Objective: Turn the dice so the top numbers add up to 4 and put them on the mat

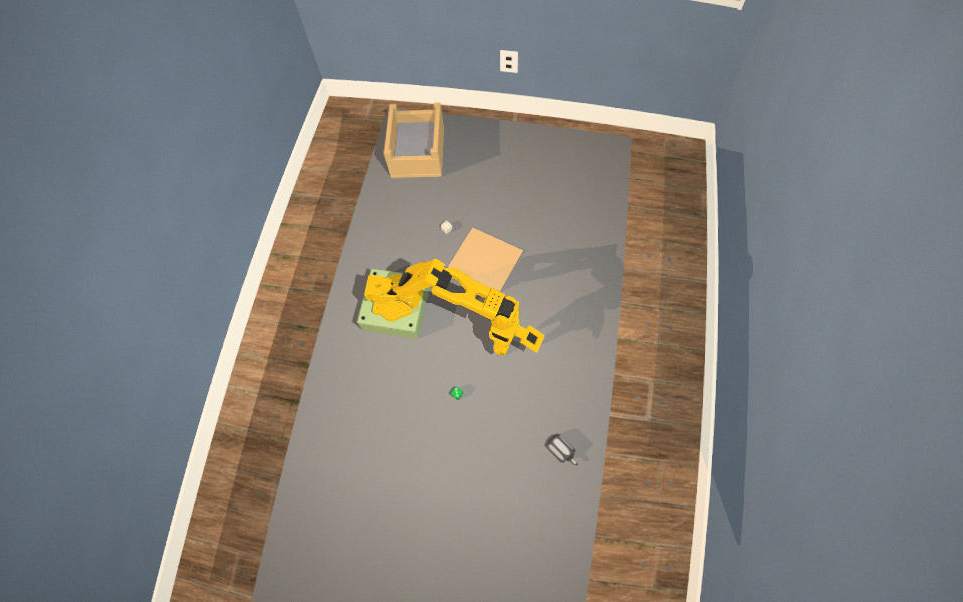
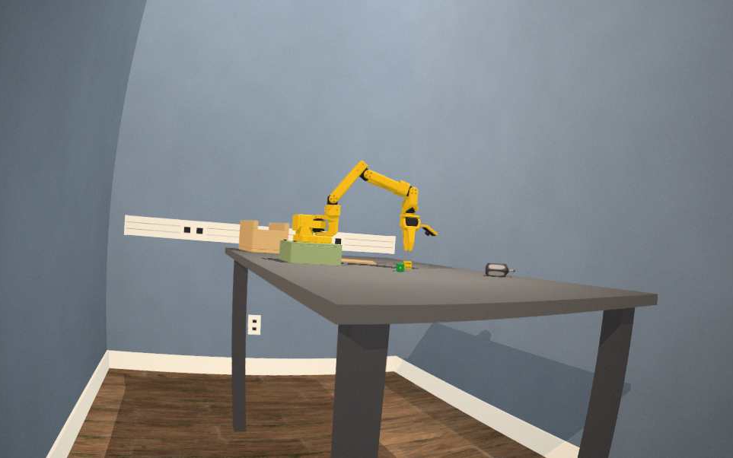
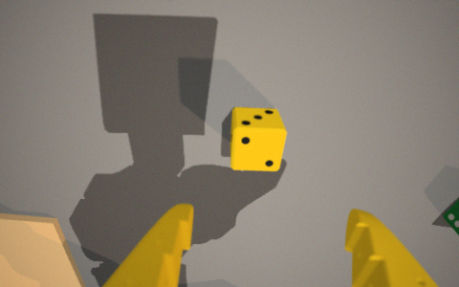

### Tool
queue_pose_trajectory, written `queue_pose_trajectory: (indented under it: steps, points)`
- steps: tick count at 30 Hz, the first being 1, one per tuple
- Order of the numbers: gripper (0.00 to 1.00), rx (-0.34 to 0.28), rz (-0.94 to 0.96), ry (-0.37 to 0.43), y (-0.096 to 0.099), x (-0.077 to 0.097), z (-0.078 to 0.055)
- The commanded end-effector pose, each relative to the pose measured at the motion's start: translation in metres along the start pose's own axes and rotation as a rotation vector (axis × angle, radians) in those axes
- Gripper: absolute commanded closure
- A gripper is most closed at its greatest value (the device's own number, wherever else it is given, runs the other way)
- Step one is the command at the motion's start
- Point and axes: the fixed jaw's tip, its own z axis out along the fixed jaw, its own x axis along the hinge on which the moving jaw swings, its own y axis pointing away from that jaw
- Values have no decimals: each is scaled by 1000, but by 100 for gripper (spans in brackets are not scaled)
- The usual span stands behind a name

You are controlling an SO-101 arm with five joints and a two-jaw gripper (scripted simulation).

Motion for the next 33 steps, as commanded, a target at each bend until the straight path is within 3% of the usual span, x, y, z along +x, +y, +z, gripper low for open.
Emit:
queue_pose_trajectory:
  steps: [1, 19, 33]
  points:
    - [72, 0, 2, 19, 2, 2, 3]
    - [72, 0, 2, 19, 3, 1, 12]
    - [72, 0, 2, 19, 2, 1, 37]
